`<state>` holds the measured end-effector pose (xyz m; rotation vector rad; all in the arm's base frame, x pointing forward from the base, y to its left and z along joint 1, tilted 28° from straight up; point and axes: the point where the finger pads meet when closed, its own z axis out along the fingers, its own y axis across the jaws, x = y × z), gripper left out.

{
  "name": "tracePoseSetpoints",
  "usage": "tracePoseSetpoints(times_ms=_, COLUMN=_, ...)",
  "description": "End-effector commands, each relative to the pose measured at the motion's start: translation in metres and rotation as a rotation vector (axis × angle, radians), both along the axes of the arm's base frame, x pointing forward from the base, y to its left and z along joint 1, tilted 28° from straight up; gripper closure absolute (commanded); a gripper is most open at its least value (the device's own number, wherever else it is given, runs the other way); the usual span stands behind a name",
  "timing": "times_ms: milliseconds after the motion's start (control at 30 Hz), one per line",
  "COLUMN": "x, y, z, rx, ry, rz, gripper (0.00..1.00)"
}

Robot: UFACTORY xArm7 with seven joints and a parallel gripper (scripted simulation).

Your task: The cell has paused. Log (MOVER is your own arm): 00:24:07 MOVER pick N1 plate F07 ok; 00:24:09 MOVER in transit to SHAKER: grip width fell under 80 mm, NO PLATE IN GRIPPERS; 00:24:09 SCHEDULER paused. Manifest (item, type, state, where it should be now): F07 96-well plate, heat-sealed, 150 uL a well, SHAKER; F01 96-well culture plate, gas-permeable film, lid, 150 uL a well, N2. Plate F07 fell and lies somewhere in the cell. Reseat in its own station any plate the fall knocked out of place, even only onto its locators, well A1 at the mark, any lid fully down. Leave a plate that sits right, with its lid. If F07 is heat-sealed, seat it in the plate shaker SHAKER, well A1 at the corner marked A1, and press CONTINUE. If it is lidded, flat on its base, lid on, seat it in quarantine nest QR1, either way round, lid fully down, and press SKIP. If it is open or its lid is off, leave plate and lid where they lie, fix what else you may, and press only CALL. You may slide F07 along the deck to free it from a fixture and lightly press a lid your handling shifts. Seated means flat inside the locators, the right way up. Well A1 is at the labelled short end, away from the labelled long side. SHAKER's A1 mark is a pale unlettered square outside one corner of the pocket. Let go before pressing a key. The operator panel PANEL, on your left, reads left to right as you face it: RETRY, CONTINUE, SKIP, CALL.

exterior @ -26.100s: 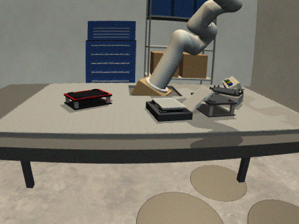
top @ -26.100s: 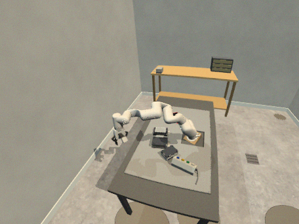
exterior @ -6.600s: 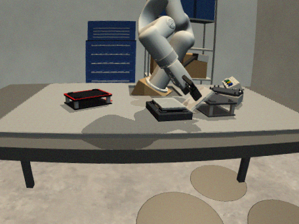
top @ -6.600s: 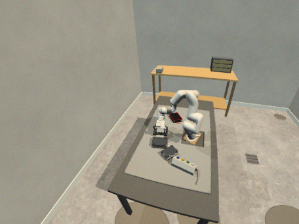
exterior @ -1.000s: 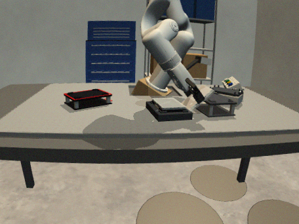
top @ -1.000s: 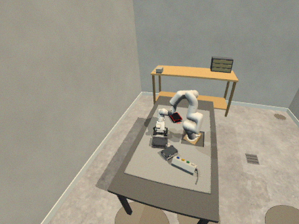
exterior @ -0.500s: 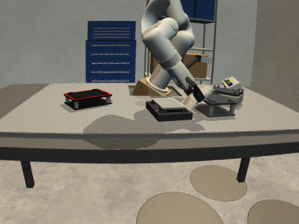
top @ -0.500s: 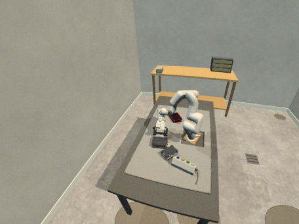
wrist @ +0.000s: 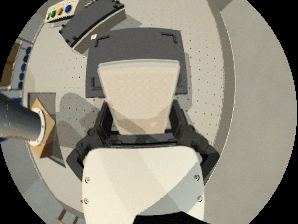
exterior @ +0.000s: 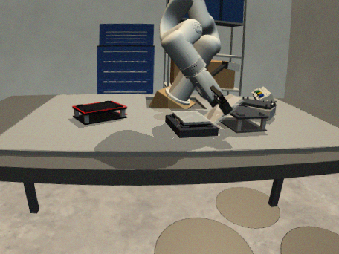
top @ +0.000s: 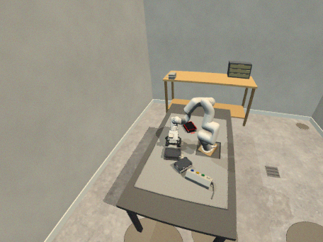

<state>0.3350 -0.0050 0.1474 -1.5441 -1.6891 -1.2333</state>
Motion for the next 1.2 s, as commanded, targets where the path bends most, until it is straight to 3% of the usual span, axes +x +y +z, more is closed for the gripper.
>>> tracePoseSetpoints(times_ms=0, x=0.0, y=-0.002, z=0.004, rx=-0.001, ry=-0.002, rz=-0.002, gripper=1.0)
tracePoseSetpoints(times_ms=1167, x=-0.012, y=-0.018, z=0.041, rx=-0.001, ry=-0.002, rz=-0.002, gripper=1.0)
